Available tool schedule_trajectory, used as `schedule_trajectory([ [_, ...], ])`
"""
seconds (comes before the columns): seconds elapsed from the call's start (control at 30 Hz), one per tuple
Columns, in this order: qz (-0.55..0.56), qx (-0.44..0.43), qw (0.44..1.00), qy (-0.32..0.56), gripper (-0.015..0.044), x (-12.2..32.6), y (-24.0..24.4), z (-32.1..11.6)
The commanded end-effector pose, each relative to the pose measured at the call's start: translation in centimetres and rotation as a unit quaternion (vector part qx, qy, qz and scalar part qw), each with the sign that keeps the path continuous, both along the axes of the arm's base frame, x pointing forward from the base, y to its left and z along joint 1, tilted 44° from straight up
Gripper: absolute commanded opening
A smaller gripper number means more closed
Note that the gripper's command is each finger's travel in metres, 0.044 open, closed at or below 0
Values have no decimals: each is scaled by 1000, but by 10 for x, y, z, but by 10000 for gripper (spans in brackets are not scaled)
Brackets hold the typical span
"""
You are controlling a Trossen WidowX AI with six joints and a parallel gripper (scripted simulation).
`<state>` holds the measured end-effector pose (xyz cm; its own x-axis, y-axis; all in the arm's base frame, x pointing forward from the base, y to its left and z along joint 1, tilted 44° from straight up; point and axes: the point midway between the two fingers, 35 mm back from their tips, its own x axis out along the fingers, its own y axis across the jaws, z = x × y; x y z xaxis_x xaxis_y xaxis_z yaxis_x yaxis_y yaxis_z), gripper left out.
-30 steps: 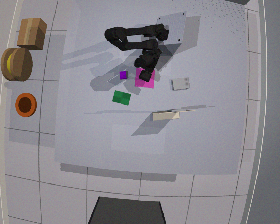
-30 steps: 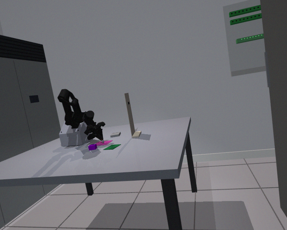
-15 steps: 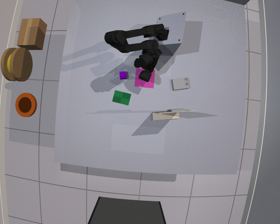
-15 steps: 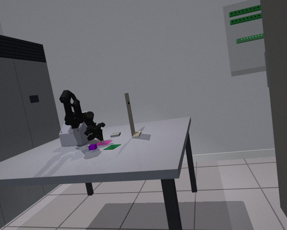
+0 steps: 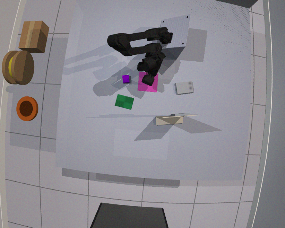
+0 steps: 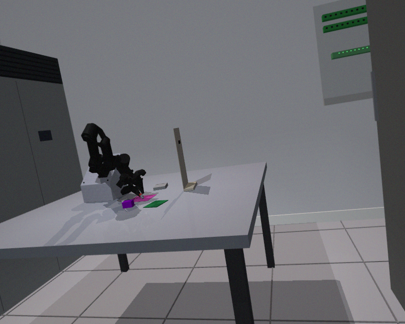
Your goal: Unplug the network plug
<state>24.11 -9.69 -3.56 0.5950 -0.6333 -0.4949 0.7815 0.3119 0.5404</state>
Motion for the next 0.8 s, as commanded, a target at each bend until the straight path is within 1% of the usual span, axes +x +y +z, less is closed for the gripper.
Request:
schedule_trajectory([
  [0.0,0,0,1000,0,156,0,0,0],
  [0.77,0,2,1000,1,156,-7,10,7],
])
